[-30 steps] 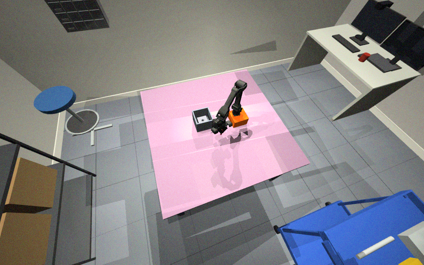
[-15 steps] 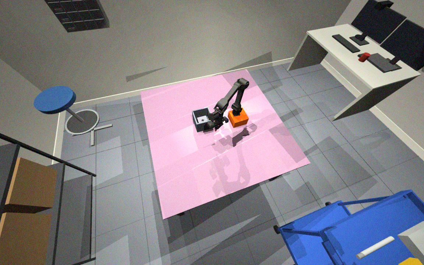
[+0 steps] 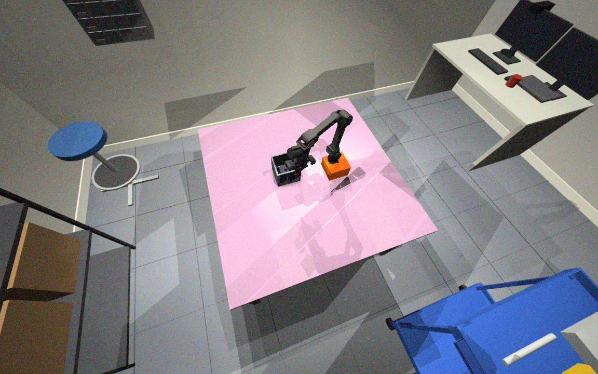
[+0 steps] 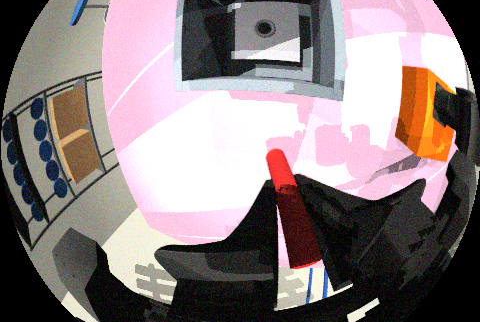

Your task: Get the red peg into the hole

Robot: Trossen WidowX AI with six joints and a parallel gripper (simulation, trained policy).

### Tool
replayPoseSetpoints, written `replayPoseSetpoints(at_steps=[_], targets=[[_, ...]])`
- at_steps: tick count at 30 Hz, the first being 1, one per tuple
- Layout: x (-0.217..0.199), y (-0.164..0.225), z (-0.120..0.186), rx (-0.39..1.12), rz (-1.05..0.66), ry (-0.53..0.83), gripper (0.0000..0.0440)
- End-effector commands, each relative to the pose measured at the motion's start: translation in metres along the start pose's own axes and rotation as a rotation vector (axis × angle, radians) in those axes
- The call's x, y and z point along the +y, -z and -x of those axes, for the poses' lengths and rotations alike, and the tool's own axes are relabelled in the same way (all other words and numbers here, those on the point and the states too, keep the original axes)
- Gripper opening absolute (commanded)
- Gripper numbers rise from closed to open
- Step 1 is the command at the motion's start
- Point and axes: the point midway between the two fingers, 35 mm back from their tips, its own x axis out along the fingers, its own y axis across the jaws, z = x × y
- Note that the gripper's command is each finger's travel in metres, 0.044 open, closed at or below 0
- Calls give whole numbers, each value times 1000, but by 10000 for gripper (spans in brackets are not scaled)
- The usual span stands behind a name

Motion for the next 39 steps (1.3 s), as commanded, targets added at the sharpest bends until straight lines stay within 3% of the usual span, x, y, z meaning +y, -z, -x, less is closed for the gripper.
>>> replayPoseSetpoints(at_steps=[1,24,39], targets=[[2,-12,3,-24,-3,5,0],[-3,-81,-7,-93,-37,122,0],[-10,-110,-33,-84,-35,191,0]])
